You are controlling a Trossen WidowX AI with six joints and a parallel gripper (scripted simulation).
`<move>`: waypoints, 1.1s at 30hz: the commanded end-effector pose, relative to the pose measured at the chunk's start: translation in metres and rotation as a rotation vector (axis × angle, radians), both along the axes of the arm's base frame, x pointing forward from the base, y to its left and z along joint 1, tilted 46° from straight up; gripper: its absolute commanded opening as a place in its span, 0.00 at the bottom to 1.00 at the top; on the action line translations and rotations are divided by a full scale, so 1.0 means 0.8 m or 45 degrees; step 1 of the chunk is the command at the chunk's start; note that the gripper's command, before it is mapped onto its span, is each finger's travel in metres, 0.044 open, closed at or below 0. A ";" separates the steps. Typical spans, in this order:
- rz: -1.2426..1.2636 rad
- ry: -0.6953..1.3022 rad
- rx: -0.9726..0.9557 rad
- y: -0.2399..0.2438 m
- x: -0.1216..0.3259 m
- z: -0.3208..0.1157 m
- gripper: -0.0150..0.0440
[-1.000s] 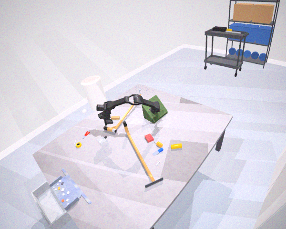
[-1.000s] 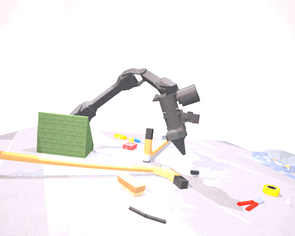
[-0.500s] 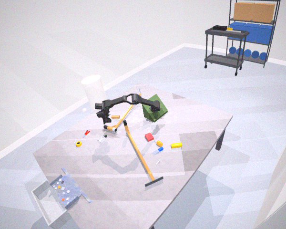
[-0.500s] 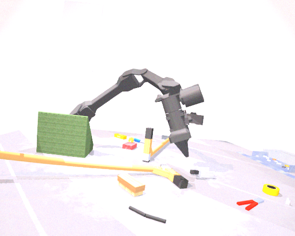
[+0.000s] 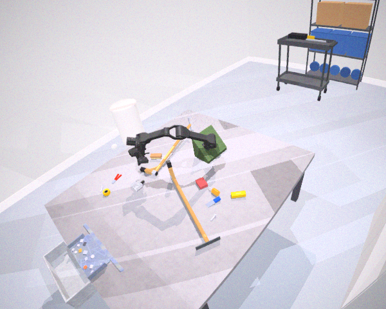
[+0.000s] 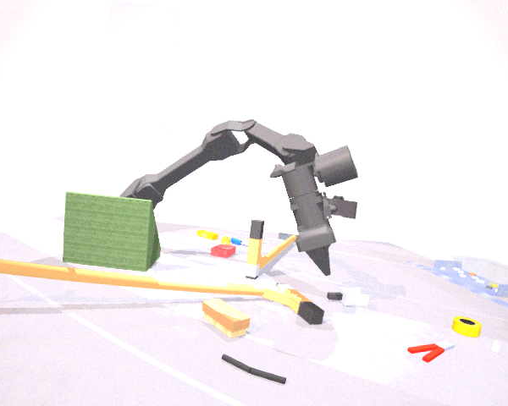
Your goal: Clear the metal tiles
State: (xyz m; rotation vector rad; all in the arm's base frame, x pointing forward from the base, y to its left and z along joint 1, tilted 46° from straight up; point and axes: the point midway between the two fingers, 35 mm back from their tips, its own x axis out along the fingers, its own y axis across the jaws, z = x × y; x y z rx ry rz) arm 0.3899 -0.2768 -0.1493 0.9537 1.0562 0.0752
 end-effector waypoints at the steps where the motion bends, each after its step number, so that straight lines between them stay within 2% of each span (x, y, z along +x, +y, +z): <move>1: 0.003 0.001 -0.008 -0.006 0.000 -0.008 0.25; 33: 0.059 -0.052 -0.062 -0.079 -0.017 0.074 0.25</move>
